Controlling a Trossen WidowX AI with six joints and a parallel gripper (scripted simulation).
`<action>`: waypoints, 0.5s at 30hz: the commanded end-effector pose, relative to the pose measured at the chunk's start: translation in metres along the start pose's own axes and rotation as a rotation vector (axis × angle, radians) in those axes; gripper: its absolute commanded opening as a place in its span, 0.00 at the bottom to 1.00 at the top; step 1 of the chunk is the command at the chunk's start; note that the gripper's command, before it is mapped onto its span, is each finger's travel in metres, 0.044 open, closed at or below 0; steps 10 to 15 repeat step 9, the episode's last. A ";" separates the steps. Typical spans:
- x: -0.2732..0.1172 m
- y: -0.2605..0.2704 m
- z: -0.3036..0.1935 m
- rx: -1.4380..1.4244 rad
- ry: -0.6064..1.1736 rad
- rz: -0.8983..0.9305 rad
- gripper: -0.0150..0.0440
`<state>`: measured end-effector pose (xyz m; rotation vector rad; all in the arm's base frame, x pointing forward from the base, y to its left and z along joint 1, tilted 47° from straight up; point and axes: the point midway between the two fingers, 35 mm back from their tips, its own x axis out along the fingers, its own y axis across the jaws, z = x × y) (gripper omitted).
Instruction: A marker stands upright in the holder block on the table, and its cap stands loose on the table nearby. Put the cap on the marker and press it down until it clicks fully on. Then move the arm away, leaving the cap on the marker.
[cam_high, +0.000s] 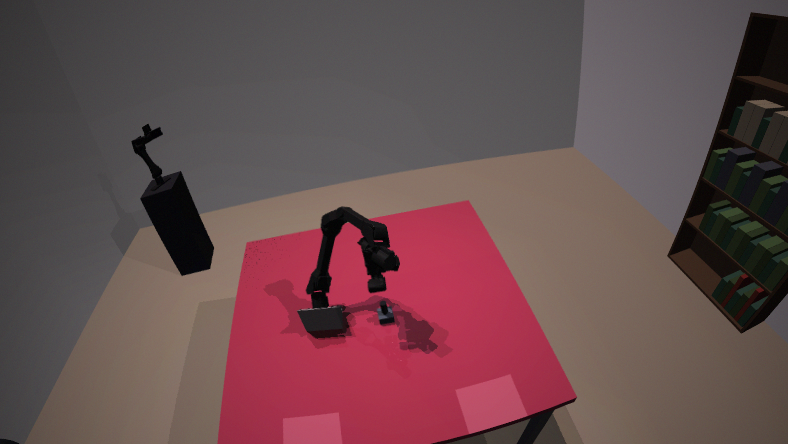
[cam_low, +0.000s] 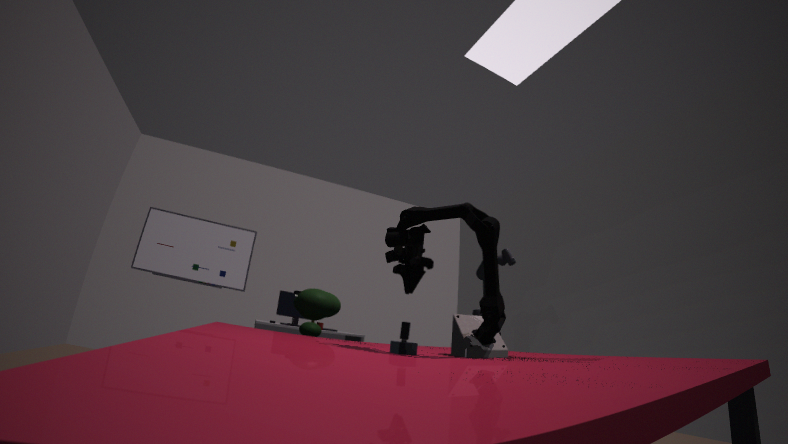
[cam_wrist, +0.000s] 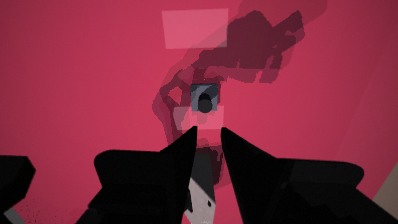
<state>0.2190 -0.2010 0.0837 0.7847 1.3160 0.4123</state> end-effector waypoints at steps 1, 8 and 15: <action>-0.001 -0.001 0.000 -0.002 0.003 -0.001 0.61; -0.001 -0.001 0.000 -0.002 0.003 -0.001 0.92; -0.001 -0.001 0.000 -0.002 0.003 -0.001 0.97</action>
